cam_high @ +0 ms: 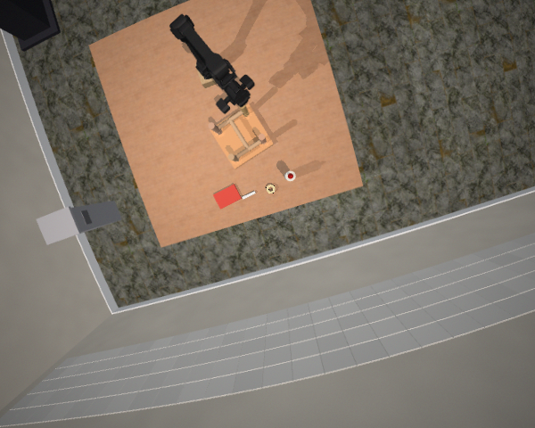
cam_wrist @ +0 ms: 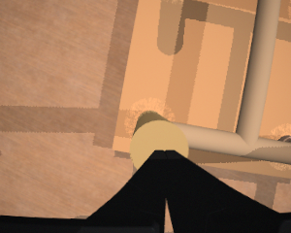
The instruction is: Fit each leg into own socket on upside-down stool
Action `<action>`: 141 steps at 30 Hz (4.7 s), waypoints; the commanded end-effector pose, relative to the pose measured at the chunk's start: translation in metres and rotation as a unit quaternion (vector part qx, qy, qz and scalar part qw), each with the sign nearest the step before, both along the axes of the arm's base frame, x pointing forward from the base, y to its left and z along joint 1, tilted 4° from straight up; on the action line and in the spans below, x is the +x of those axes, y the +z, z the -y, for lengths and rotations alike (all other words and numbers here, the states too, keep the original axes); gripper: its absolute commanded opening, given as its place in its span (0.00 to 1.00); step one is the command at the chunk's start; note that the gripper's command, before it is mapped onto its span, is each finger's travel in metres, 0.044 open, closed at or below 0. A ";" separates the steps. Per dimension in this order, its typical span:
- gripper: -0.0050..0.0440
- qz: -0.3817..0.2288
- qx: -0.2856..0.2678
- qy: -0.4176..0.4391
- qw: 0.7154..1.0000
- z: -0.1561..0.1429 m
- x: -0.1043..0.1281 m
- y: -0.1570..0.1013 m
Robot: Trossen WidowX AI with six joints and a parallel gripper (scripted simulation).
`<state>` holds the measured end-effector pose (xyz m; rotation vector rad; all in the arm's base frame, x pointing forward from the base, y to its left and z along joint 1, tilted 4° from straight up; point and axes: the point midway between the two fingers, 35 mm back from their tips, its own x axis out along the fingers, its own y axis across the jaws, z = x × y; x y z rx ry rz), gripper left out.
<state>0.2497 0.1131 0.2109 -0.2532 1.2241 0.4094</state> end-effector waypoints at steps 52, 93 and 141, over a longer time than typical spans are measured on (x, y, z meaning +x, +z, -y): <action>0.10 -0.001 -0.002 -0.001 1.000 -0.002 0.001 -0.048; 0.10 -0.001 -0.002 -0.001 1.000 -0.003 0.001 -0.053; 0.10 0.012 0.005 0.000 1.000 -0.003 0.002 -0.033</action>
